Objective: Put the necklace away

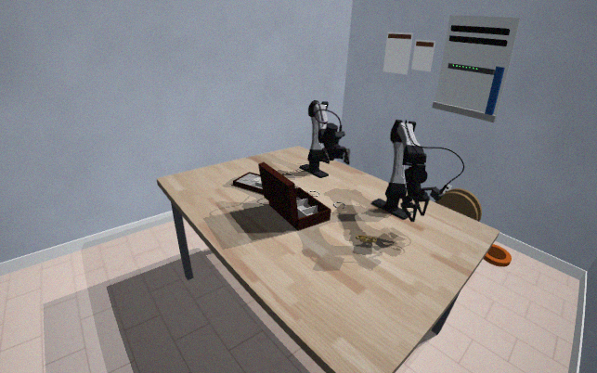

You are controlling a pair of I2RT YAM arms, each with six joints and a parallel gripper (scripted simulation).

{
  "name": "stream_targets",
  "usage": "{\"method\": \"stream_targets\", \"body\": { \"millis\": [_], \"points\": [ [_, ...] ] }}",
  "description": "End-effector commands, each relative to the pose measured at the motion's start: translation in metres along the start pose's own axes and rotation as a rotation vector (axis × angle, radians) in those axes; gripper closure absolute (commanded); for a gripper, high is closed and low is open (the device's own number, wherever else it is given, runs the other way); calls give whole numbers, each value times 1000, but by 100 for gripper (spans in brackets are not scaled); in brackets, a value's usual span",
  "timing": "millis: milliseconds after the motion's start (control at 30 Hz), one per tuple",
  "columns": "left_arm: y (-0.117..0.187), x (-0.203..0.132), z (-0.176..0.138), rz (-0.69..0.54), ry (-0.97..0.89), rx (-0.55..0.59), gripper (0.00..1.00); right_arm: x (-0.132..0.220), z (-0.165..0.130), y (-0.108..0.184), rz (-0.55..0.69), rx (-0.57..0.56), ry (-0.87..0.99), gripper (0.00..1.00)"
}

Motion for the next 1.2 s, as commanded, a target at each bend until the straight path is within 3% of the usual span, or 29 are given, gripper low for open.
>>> {"method": "stream_targets", "body": {
  "millis": [0, 233, 467, 533, 767, 1033, 1133, 1167],
  "points": [
    [1, -15, -4, -102, -140, -55, 0, 1, 13, -6, 70, -149, -19, 0],
    [16, -53, -48, -322, -522, -127, 0, 10, 17, -4, 156, -207, -8, 0],
    [26, -94, -87, -541, -920, -193, 0, 15, 29, -7, 162, -217, 4, 0],
    [26, -94, -87, -541, -920, -193, 0, 15, 29, -7, 162, -217, 4, 0],
    [39, -124, -107, -690, -1199, -238, 0, 14, 26, -13, 122, -178, 4, 0],
    [22, -133, -117, -715, -1660, -134, 0, 12, 2, -20, 89, -96, 4, 0],
    [19, -133, -117, -712, -1712, -120, 0, 12, 1, -21, 86, -92, 3, 0],
    [17, -134, -117, -708, -1770, -104, 11, 12, -1, -22, 84, -89, 2, 0]
  ]
}}
Point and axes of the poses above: on each arm, the point where the finger pads meet when closed, its own y axis back along the fingers, its own x axis across the jaws, z = x × y, the point moved 8 cm from there along y, back along the fingers, and after that the axes turned 5 degrees about -y, right-handed, at the moved point
